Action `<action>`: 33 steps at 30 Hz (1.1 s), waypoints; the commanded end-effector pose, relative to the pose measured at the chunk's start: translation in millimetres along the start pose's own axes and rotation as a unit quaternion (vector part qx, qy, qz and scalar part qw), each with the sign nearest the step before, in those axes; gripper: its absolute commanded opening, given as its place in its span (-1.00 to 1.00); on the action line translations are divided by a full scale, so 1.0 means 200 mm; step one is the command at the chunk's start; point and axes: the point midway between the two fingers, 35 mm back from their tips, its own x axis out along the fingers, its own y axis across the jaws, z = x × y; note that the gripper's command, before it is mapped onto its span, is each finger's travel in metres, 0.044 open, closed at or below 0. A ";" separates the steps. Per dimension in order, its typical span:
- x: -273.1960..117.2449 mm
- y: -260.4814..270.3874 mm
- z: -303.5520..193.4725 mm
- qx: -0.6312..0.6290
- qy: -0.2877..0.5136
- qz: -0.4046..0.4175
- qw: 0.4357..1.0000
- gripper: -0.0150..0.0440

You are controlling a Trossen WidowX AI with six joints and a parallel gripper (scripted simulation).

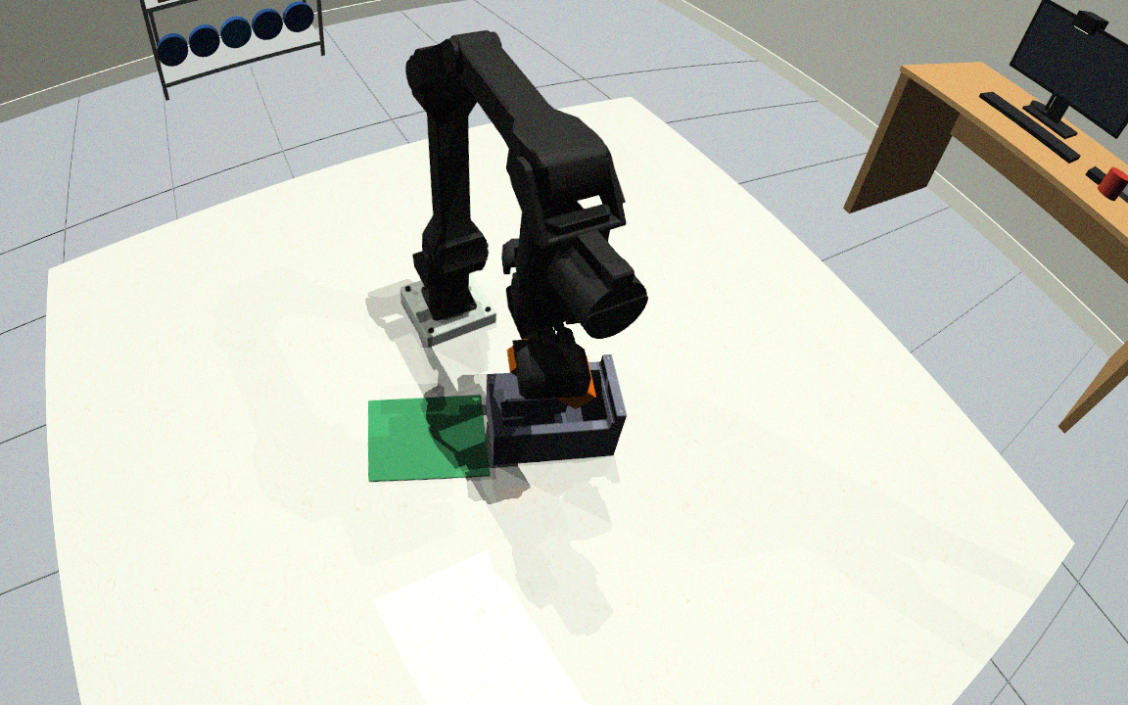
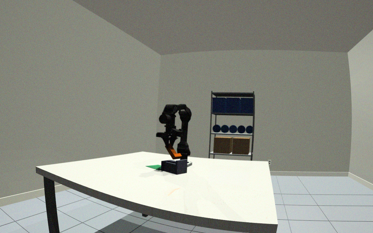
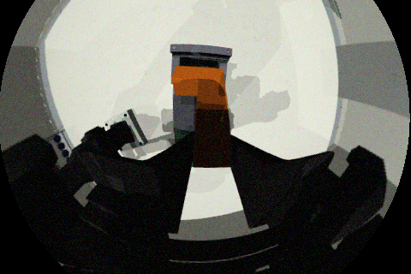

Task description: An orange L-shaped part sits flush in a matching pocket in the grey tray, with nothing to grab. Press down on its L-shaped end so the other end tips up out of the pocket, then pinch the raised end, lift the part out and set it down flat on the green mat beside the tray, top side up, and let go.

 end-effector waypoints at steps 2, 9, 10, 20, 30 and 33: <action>0.00 0.01 -0.08 -0.002 -0.003 -0.003 1.000 -0.49; 0.00 0.02 -0.22 -0.002 -0.001 -0.003 1.000 -0.49; 0.00 0.02 -0.24 -0.002 -0.001 -0.003 1.000 -0.49; 0.01 0.03 -0.42 -0.002 0.000 -0.003 1.000 -0.49; 0.01 0.05 -0.59 -0.002 0.002 -0.003 1.000 -0.49; 0.01 0.05 -0.65 -0.002 0.002 -0.003 1.000 -0.49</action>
